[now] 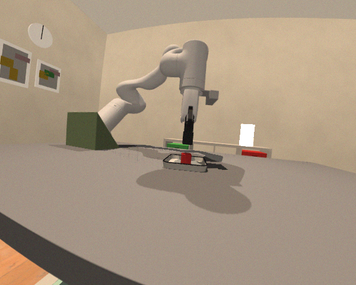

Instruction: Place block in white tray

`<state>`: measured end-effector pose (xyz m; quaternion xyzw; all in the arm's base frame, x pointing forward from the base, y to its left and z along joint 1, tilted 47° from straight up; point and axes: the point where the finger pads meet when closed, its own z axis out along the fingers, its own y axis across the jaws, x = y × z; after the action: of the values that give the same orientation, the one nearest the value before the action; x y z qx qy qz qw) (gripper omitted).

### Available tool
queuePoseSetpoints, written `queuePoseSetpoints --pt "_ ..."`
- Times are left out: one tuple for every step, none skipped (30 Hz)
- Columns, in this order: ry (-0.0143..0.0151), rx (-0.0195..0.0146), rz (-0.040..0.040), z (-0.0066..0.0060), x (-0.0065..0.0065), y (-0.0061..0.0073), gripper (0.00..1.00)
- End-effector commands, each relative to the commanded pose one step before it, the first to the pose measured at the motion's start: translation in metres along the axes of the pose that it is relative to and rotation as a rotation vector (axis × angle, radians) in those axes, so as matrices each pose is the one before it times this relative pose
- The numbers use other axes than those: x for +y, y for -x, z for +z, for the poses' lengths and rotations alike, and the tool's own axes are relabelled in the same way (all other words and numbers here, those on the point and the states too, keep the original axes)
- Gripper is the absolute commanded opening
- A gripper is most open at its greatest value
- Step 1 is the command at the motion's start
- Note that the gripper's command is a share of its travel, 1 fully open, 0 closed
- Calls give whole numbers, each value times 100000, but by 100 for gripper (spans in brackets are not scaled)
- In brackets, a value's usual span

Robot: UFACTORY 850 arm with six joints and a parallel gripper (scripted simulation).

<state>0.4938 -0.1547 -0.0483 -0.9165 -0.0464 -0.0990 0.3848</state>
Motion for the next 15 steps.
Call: queuePoseSetpoints --pt "119 122 -64 -299 36 -65 55" --pt "0 0 0 -9 0 0 55" --pt "0 0 0 -1 0 0 55" --pt "0 0 0 0 0 0 55" --pt "0 0 0 0 0 0 55" --pt "0 0 0 0 0 0 55" --pt "0 0 0 0 0 0 55" --pt "0 0 0 0 0 0 55" --pt "0 0 0 0 0 0 55" --pt "-1 -1 0 0 -26 57 55" --pt "-4 -7 2 -2 -160 348 55" --pt "-10 -26 5 -1 -381 809 55" --pt "0 0 0 0 0 0 55" --pt "0 0 0 0 0 0 55" --pt "-19 -70 11 6 -654 1328 55"
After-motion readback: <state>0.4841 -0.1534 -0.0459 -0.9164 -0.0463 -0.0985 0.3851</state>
